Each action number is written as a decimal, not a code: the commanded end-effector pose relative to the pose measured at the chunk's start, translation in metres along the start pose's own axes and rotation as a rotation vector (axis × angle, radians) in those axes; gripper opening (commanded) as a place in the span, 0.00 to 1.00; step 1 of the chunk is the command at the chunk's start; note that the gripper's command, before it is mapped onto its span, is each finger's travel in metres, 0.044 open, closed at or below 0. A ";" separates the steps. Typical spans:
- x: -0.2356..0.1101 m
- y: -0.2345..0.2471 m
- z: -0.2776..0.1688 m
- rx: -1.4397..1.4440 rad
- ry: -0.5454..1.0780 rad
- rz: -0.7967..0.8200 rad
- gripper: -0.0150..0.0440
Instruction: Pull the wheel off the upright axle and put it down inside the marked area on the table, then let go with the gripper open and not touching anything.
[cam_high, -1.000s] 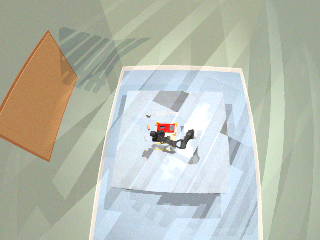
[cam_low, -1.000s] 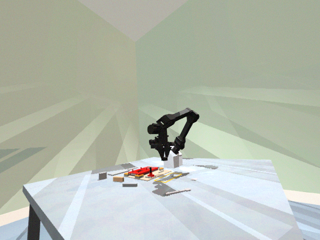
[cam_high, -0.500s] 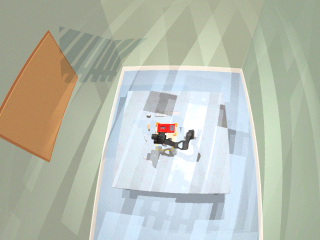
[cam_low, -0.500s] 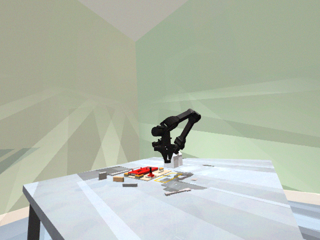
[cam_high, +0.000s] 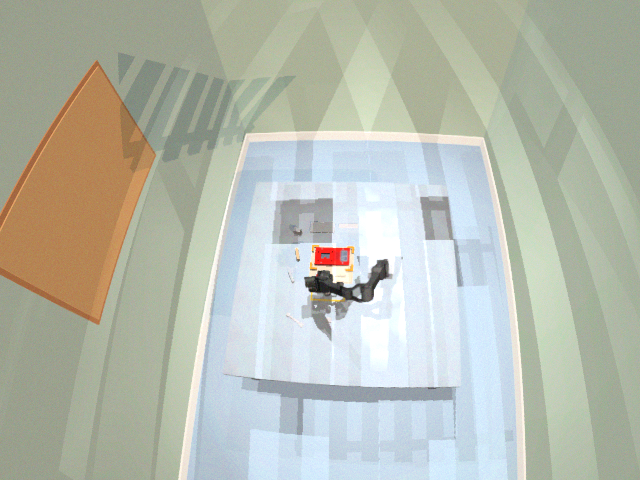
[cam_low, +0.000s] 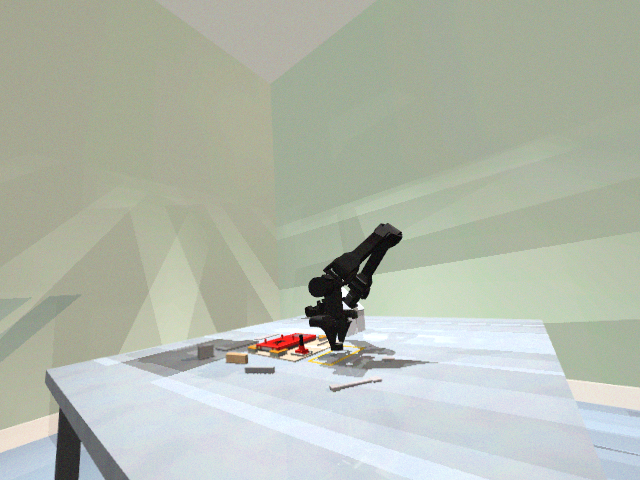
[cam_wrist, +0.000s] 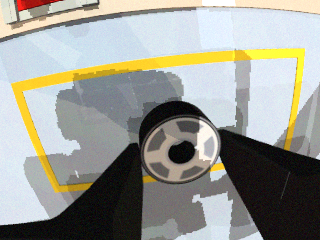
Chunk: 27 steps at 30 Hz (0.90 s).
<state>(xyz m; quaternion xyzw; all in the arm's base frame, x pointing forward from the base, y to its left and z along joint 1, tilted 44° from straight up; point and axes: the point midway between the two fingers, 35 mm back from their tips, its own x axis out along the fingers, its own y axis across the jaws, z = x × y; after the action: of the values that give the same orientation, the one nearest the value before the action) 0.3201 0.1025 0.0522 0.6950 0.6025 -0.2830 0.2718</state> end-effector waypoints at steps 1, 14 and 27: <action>0.016 -0.002 0.000 0.005 0.000 0.000 0.25; 0.014 -0.004 -0.001 0.001 0.002 -0.008 0.70; -0.041 -0.002 0.002 0.009 -0.007 0.005 0.81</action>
<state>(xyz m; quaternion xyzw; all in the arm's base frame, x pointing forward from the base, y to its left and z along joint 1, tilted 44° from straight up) 0.3145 0.0732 0.0818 0.6977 0.5977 -0.2858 0.2724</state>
